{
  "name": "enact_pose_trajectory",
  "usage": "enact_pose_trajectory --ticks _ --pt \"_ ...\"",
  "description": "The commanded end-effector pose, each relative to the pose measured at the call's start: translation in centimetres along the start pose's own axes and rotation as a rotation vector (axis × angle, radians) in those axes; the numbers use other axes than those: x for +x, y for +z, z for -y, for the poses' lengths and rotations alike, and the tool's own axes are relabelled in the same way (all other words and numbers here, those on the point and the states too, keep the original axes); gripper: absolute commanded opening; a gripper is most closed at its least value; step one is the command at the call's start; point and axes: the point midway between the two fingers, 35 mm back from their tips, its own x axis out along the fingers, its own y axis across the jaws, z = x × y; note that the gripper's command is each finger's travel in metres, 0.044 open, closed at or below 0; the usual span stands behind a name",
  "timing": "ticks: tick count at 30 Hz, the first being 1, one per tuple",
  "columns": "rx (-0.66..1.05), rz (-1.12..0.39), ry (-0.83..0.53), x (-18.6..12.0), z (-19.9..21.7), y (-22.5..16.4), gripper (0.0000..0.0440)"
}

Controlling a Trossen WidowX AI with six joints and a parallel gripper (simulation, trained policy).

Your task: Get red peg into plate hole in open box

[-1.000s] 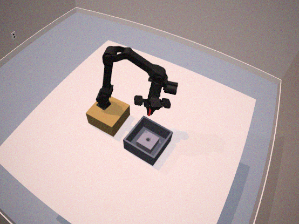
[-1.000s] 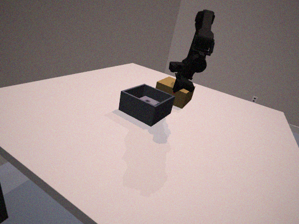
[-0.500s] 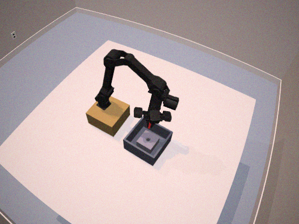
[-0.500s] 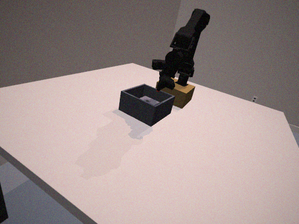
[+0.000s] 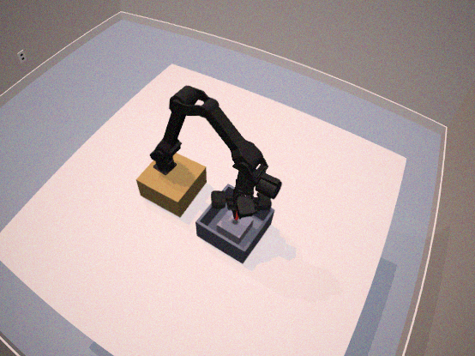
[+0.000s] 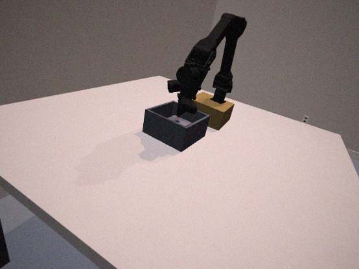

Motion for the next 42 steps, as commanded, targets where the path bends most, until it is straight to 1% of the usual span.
enact_pose_trajectory --ticks 1,4,6,8,11,19,30,42 --pt "-0.035 -0.04 -0.003 1.6 0.1 -0.3 0.0073" --pt "-0.045 -0.062 -0.001 2.5 0.1 -0.3 0.0146" --pt "-0.054 -0.069 0.006 2.8 0.0 0.1 0.0163" --pt "-0.053 -0.078 0.009 2.9 -0.2 0.6 0.0209" --pt "-0.045 -0.091 0.024 2.7 -0.7 1.4 0.0277" --pt "-0.042 -0.124 0.078 1.8 -2.8 3.5 0.0437" --pt "-0.044 -0.109 0.224 -0.5 -7.1 6.4 0.044" --pt "-0.044 -0.108 0.227 -0.6 -7.2 6.5 0.044"
